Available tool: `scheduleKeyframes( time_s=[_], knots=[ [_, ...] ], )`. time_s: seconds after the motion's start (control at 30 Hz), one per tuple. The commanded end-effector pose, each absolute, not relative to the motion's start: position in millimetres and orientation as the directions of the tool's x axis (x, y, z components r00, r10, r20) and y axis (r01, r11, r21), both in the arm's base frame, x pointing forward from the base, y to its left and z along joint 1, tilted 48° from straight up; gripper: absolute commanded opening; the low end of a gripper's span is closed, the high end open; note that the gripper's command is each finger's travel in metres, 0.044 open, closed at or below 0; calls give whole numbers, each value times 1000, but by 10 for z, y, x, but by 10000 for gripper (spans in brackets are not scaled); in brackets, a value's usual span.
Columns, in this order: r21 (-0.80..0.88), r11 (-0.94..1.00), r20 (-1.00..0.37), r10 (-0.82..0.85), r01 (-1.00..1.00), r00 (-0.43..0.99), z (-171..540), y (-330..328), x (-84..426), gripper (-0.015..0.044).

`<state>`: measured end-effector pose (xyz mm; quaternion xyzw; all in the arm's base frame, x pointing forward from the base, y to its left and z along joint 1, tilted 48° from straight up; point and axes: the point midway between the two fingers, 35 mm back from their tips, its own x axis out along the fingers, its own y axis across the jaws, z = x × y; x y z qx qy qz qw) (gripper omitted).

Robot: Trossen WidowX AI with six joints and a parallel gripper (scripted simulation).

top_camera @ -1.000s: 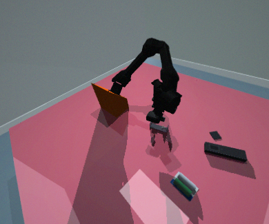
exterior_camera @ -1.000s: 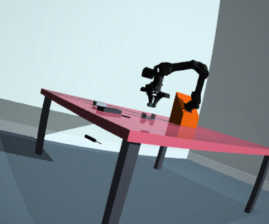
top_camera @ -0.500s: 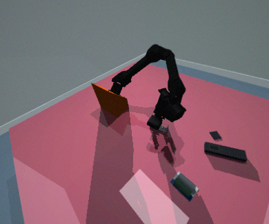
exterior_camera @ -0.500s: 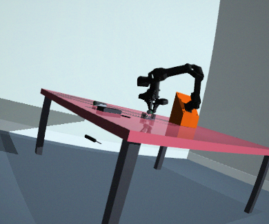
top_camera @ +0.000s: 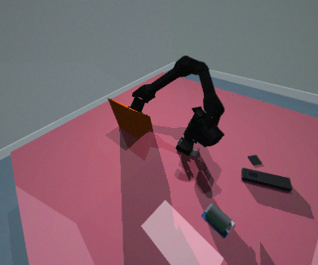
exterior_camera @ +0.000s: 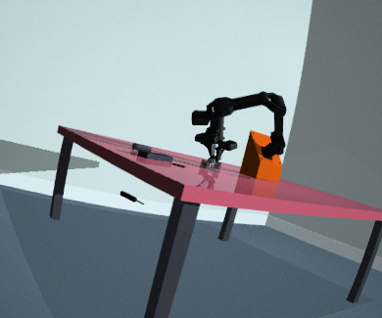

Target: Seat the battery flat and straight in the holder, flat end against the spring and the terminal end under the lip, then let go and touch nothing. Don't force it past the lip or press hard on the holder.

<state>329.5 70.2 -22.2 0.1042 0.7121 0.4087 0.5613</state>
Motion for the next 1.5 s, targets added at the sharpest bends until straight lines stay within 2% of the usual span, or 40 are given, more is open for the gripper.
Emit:
scheduleKeyframes(
  time_s=[0.0,0.8,1.47],
  knots=[
    [698,644,-714,594,-312,-371,-239,712,3301,84],
    [699,640,-698,516,-317,-497,-284,799,3338,84],
    [700,640,-697,513,-318,-500,-277,837,3428,84]
  ],
)
